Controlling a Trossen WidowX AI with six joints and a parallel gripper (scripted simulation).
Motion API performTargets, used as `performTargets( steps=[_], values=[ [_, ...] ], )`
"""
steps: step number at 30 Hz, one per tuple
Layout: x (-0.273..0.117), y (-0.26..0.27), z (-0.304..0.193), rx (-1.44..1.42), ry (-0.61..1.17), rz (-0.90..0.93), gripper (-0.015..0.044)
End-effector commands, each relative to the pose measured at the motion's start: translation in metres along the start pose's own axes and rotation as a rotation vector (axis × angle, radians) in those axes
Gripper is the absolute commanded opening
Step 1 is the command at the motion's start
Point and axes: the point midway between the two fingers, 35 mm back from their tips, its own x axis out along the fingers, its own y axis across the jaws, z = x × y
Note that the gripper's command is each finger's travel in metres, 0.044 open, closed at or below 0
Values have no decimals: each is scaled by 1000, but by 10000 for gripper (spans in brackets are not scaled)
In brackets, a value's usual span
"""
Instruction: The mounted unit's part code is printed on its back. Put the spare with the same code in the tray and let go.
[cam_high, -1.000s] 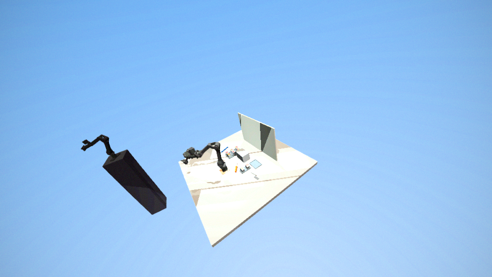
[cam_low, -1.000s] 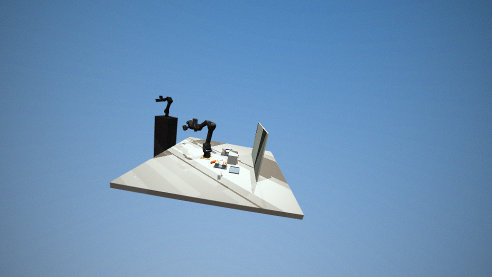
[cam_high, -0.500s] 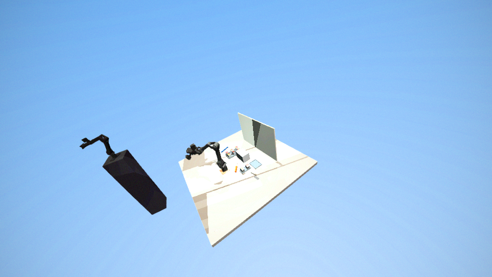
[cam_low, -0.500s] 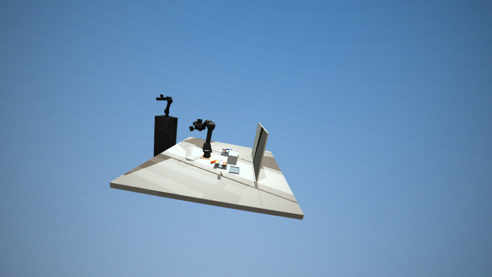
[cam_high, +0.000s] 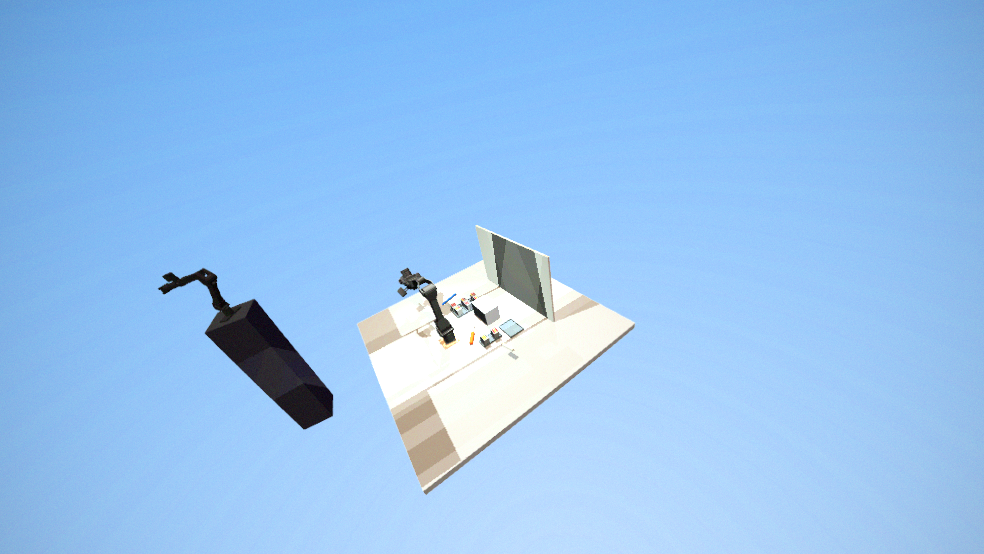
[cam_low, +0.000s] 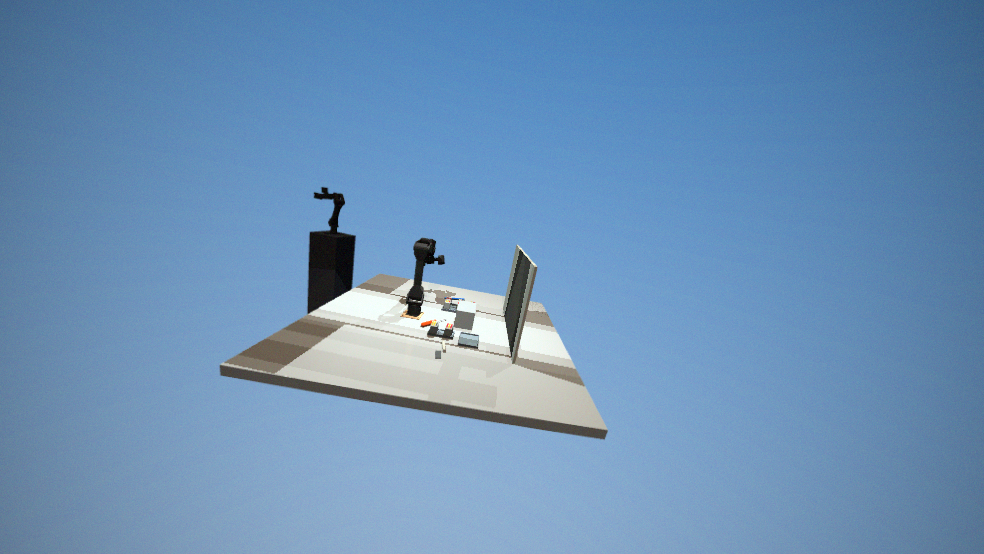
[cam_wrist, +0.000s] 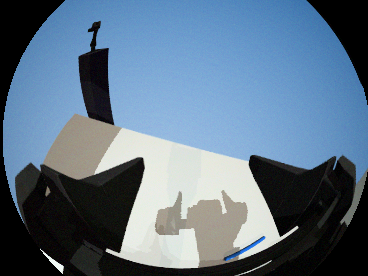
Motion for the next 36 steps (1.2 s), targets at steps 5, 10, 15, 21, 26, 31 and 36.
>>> performTargets(
  steps=[5, 10, 15, 21, 26, 31, 36],
  values=[
    [-14, -135, -56, 215, 220, -234, 440],
    [-37, -201, -98, 367, 329, -366, 440],
    [-65, -244, -134, 490, 436, -440, 440],
    [-131, -300, -200, 741, 617, -555, 440],
    [-198, -326, -253, 981, 746, -634, 440],
    [-273, -332, -299, 1247, 850, -697, 440],
    [-348, -317, -335, 1538, 924, -740, 440]
  ],
)
